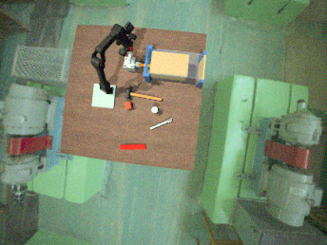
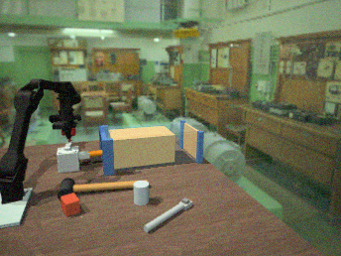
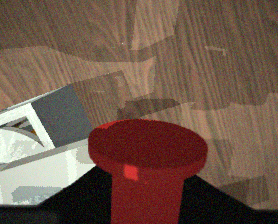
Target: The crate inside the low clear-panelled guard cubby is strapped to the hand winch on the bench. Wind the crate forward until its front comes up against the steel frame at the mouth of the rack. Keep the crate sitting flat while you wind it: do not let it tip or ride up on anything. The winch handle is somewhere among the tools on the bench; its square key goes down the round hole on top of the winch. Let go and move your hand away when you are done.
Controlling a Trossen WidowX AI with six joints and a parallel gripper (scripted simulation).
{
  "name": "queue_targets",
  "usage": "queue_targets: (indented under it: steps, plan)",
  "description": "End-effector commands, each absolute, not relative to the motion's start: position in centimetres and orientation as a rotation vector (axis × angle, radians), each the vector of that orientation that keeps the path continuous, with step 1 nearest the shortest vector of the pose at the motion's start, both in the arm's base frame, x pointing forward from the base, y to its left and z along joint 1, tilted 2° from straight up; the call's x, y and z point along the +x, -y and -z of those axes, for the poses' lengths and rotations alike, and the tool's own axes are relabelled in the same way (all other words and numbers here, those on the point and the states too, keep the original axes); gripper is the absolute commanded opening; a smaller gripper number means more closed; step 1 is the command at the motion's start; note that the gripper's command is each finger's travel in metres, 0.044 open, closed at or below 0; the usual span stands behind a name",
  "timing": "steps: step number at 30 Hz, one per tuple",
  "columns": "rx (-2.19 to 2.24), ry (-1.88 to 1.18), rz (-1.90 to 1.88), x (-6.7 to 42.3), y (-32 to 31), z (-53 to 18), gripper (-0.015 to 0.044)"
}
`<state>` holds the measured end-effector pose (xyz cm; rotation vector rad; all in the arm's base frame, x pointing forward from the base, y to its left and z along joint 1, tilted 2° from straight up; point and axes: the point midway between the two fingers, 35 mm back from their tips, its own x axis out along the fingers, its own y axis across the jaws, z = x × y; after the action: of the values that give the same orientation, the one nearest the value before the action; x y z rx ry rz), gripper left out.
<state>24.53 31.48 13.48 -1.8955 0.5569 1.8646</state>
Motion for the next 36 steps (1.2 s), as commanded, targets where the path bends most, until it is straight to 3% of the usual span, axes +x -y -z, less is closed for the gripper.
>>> queue_targets:
  steps: [1, 36]
  plan:
    - [-1.878, -0.557, -1.903, 23.0, -31.8, -13.3, 0.0]
    - [-1.876, -0.558, -1.906, 19.1, -31.2, -13.3, 0.0]
